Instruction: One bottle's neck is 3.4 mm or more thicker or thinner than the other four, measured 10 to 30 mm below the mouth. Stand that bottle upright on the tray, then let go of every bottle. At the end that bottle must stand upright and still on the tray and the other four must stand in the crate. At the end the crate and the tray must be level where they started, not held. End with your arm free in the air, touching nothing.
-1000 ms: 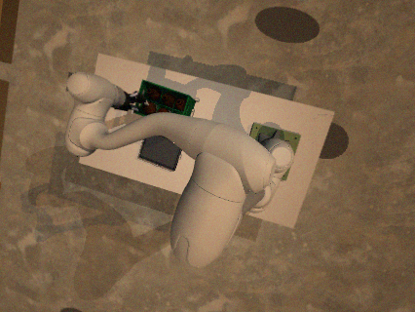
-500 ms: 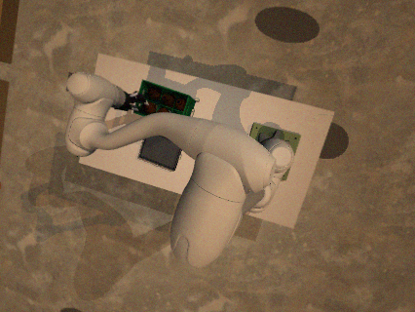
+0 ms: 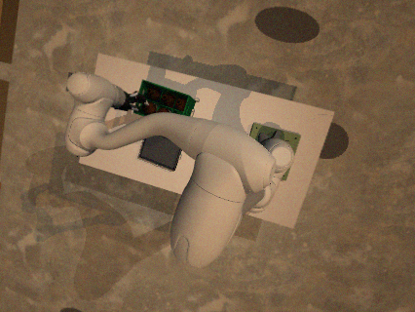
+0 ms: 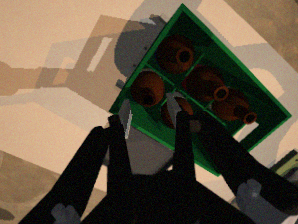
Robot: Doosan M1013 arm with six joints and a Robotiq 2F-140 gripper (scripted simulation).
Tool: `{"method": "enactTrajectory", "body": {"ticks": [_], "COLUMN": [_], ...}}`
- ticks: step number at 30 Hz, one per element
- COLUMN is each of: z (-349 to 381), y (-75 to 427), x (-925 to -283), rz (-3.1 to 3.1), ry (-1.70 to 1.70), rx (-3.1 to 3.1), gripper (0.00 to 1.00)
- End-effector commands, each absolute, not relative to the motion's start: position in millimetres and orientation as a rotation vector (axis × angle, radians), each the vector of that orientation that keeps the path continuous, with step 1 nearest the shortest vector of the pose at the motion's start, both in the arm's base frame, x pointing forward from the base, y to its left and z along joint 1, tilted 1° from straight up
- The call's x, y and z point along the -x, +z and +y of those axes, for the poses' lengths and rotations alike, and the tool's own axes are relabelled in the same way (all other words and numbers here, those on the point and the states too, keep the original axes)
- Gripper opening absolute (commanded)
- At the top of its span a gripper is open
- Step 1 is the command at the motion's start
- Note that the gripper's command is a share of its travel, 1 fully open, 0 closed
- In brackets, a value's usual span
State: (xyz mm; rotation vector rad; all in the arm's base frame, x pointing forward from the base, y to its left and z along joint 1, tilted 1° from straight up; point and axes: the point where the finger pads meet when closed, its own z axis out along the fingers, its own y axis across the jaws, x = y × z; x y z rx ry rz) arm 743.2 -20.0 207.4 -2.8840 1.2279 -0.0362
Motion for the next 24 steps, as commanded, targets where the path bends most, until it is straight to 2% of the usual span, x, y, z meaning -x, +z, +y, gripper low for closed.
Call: {"method": "enactTrajectory", "body": {"ticks": [1,24], "z": [-20.0,-20.0], "y": [207.6,203.3], "x": [-743.2,-743.3], "rz": [1.228,1.228], "ry": [-0.036,-0.036], "rx": [2.884,2.884], "gripper": [0.38,0.38]}}
